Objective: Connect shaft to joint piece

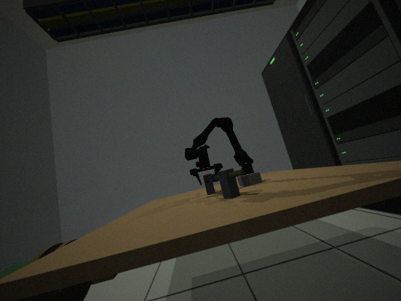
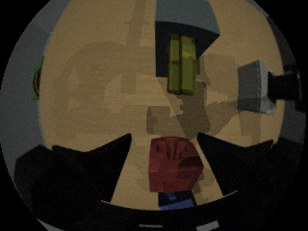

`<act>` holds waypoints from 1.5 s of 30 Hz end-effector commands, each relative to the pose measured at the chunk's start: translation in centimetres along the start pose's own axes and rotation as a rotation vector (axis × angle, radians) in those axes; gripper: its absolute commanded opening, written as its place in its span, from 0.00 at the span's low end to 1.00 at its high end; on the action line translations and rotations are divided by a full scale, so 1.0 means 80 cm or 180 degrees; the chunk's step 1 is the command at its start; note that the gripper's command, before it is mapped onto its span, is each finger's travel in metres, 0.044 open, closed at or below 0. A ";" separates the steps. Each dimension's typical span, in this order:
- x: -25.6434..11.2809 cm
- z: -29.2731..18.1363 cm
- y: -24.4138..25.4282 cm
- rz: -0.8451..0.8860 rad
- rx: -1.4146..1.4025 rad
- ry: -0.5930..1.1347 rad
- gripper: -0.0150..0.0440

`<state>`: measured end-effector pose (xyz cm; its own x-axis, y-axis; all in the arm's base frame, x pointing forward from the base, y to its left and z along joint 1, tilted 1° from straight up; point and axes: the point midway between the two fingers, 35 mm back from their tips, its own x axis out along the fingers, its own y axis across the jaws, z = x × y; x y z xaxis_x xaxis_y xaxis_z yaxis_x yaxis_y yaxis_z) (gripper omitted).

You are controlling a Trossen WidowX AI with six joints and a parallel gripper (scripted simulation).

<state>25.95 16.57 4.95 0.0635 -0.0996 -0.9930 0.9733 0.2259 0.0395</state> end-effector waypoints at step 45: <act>0.008 0.000 -0.003 -0.0035 -0.0009 -0.0006 0.56</act>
<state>25.75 16.41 4.37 0.0528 -0.1043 -0.9931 0.9738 0.2259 0.0280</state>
